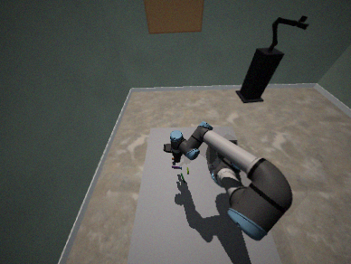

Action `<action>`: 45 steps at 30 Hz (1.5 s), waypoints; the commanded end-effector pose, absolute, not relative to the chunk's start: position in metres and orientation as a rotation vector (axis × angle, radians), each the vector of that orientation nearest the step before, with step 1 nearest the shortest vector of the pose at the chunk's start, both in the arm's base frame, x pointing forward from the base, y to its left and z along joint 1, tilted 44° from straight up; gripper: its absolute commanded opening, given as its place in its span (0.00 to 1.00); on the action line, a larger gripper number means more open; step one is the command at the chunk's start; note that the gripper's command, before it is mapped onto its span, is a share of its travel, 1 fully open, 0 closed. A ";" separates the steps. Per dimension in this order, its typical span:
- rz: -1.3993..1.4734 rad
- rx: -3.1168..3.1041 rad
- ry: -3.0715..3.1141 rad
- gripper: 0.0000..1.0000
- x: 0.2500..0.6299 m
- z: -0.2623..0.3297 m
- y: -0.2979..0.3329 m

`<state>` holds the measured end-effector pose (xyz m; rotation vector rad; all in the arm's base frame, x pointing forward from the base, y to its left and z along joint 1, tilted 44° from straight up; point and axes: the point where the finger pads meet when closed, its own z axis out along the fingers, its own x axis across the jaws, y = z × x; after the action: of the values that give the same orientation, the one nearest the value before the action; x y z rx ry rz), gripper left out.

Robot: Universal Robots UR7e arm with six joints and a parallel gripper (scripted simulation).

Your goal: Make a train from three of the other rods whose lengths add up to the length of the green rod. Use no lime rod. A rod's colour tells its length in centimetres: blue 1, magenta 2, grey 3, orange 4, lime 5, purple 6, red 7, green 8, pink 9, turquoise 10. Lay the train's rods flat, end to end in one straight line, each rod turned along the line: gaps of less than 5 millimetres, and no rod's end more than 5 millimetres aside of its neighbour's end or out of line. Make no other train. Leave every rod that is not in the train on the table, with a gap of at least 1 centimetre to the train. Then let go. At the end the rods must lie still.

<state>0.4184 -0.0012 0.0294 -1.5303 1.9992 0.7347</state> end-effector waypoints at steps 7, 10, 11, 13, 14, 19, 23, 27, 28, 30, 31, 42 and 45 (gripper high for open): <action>0.731 -1.530 1.999 1.00 0.415 0.069 -0.039; 0.731 -1.530 1.999 1.00 0.414 0.075 -0.044; 0.731 -1.530 1.999 1.00 0.414 0.077 -0.046; 0.731 -1.530 1.999 1.00 0.414 0.079 -0.049; 0.731 -1.530 1.999 1.00 0.414 0.080 -0.050; 0.731 -1.530 1.999 1.00 0.414 0.081 -0.050; 0.731 -1.530 1.999 1.00 0.414 0.081 -0.050; 0.731 -1.530 1.999 1.00 0.414 0.081 -0.050; 0.731 -1.530 1.999 1.00 0.414 0.081 -0.050; 0.731 -1.530 1.999 1.00 0.414 0.081 -0.050; 0.731 -1.530 1.999 1.00 0.414 0.081 -0.050; 0.731 -1.530 1.999 1.00 0.414 0.081 -0.050; 0.731 -1.530 1.999 1.00 0.414 0.081 -0.050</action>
<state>0.4134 -0.0499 0.0806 -1.5304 1.9992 0.7327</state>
